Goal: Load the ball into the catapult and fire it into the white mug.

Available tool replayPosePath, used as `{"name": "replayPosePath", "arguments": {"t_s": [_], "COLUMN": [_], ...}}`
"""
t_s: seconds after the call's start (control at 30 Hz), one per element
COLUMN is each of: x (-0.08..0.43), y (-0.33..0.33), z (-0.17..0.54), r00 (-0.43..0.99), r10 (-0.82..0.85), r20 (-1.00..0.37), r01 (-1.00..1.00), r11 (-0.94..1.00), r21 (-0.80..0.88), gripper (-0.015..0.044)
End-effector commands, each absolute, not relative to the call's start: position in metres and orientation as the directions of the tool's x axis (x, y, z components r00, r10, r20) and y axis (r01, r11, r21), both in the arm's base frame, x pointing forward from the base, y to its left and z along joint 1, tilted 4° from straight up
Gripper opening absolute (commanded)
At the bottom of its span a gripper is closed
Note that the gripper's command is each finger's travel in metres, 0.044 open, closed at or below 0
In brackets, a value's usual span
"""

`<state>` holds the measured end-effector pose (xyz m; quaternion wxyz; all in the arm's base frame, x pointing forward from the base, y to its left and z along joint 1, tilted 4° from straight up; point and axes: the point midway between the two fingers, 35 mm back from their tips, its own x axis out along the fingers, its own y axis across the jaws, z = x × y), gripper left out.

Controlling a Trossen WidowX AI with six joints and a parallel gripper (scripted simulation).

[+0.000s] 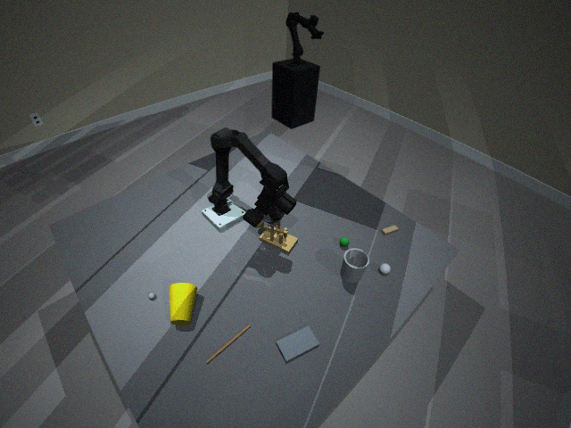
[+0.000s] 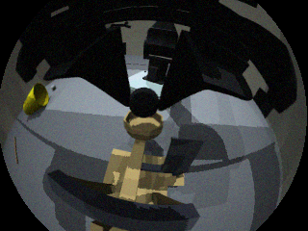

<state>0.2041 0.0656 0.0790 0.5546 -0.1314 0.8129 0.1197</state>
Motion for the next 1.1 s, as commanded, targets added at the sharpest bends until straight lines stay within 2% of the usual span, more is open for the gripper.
{"name": "replayPosePath", "arguments": {"t_s": [0.0,0.27,0.6,0.83,0.97,1.0,1.07], "x": [0.202,0.204,0.204,0.207,0.2,0.208,0.224], "y": [0.066,0.066,0.066,0.063,0.059,0.063,0.068], "z": [0.071,0.075,0.077,0.157,0.187,0.166,0.17], "r00": [-0.361,-0.35,-0.345,-0.157,-0.082,-0.126,-0.084], "r10": [-0.08,-0.081,-0.079,-0.024,-0.004,-0.011,0.0], "r20": [-0.929,-0.933,-0.935,-0.987,-0.997,-0.992,-0.996], "r01": [-0.34,-0.346,-0.347,-0.349,-0.349,-0.343,-0.337], "r11": [0.939,0.937,0.937,0.937,0.937,0.939,0.941], "r21": [0.051,0.049,0.048,0.033,0.025,0.033,0.029], "gripper": [0.0,0.0,0.0262,0.044,0.044,0.044,0.044]}}
